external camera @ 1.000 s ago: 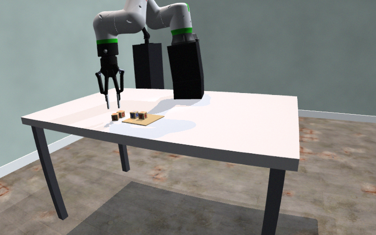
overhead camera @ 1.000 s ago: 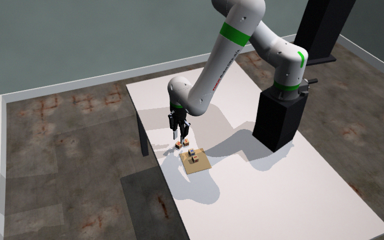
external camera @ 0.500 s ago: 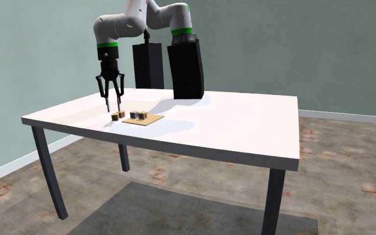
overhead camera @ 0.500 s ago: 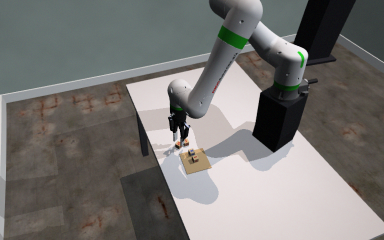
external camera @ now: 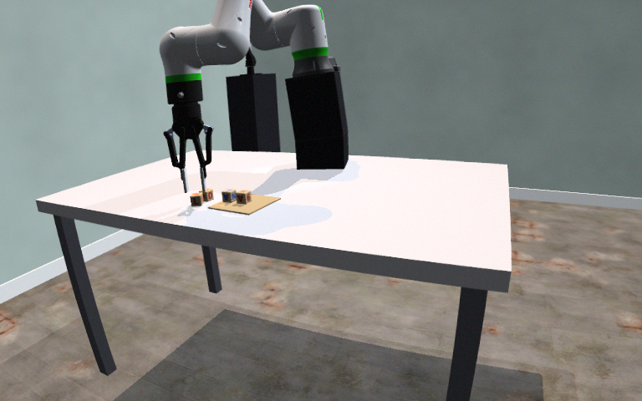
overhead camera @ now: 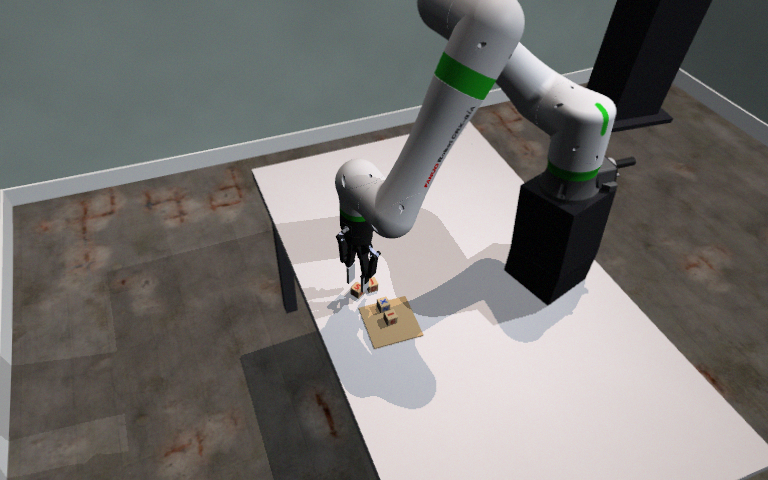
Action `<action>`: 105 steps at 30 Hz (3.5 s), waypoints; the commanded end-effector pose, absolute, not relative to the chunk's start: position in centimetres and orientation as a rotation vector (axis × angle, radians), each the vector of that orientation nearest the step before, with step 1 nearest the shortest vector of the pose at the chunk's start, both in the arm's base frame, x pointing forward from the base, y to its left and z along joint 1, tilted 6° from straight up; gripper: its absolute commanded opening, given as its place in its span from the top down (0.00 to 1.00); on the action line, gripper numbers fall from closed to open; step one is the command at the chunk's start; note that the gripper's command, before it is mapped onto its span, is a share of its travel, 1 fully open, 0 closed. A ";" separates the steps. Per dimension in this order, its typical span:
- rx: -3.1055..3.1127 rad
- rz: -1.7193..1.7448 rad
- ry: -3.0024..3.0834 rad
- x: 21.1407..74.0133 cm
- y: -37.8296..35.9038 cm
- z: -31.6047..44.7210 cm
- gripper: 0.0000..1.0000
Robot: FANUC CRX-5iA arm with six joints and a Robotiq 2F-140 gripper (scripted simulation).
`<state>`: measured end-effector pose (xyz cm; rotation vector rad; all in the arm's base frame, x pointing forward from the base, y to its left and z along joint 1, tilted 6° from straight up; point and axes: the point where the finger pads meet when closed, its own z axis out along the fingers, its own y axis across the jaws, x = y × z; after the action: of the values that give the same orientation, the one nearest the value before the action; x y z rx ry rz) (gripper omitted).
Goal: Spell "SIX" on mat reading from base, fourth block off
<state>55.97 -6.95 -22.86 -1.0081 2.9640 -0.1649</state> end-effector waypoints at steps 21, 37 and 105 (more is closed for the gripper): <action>-1.008 -0.165 2.964 56.1 -7.1 -24.7 0.72; -1.008 -0.165 2.964 56.1 -7.3 -26.6 0.72; -1.008 -0.165 2.964 55.7 -6.4 -16.8 0.84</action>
<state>55.77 -6.42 -17.53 -1.0081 2.9638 -0.1649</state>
